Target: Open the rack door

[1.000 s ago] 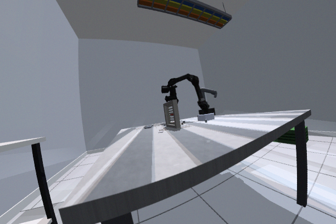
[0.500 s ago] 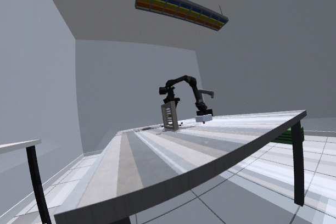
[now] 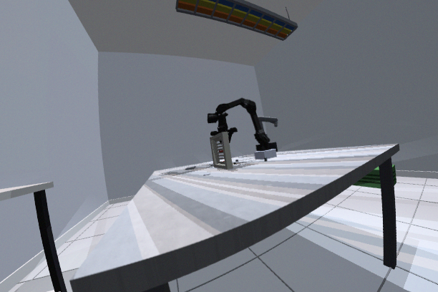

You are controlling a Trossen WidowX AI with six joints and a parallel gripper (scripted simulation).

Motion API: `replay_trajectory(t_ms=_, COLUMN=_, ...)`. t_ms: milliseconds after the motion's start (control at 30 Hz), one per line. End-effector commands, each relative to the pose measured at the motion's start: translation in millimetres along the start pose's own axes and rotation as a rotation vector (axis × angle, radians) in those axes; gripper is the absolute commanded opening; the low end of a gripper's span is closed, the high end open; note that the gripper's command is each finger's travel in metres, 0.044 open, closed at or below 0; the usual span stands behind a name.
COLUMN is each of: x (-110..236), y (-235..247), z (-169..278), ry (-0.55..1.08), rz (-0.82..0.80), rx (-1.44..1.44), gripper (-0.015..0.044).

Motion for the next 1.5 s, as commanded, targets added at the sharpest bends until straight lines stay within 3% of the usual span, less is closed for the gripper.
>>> replay_trajectory(t_ms=0, x=-0.6, y=0.4, z=-1.4, ry=-0.007, rz=-0.003, rx=0.277, gripper=0.0282)
replay_trajectory(t_ms=433, x=-0.7, y=0.5, z=-1.4, ry=-0.008, rz=-0.001, rx=0.887, gripper=0.0282)
replay_trajectory(t_ms=833, x=-0.7, y=0.5, z=-1.4, ry=-0.008, rz=-0.001, rx=0.895, gripper=0.0282)
replay_trajectory(t_ms=1467, x=-0.7, y=0.5, z=-1.4, ry=-0.008, rz=-0.001, rx=0.895, gripper=0.0155)
Point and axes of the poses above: the point midway between the two fingers, 35 mm back from their tips, its own x axis back along the fingers, its own y axis across the jaws, z = x × y, the point moved 4 cm from there along x, back along the fingers, and after that the axes turned 11 degrees about x, right-handed, at the moved point
